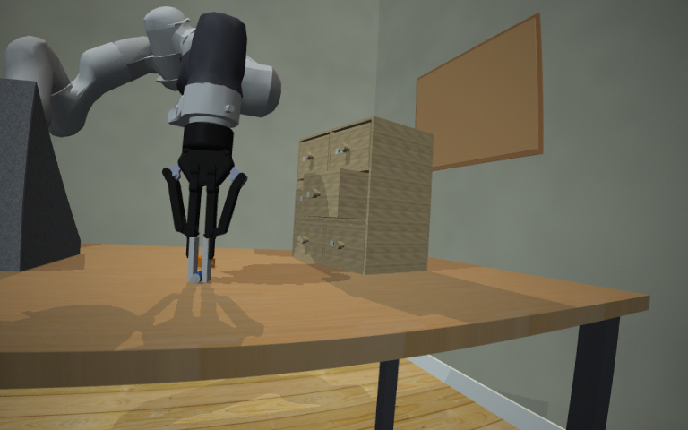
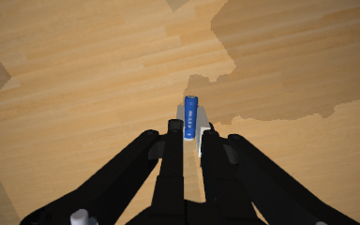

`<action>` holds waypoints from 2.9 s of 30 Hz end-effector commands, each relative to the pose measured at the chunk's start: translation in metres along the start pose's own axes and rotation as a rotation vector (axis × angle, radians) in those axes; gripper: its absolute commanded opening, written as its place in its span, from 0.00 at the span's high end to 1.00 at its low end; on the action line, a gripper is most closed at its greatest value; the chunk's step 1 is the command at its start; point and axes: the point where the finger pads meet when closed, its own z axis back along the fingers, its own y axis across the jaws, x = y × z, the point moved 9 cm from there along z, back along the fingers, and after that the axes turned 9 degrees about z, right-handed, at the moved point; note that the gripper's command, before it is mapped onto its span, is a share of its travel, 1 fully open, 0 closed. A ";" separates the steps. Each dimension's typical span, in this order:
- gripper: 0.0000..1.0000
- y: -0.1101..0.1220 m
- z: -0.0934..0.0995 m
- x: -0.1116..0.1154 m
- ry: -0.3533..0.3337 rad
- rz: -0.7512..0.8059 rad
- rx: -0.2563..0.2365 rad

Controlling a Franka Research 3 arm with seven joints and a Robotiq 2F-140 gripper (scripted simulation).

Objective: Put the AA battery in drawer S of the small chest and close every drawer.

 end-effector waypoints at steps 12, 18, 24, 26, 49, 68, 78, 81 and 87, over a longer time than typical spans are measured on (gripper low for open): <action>0.94 0.001 0.000 0.000 -0.001 0.004 0.004; 0.94 0.001 0.002 0.000 -0.001 0.005 0.004; 0.94 0.001 0.052 0.000 -0.001 0.005 0.004; 0.94 0.001 0.076 0.000 -0.001 0.005 0.004; 0.94 0.009 0.099 -0.011 0.003 0.212 0.004; 0.94 0.022 0.097 -0.031 0.007 0.562 0.005; 0.94 0.034 0.097 -0.049 0.008 0.867 0.007; 0.94 0.034 0.097 -0.049 0.008 0.867 0.007; 0.94 0.040 0.097 -0.058 0.008 1.030 0.007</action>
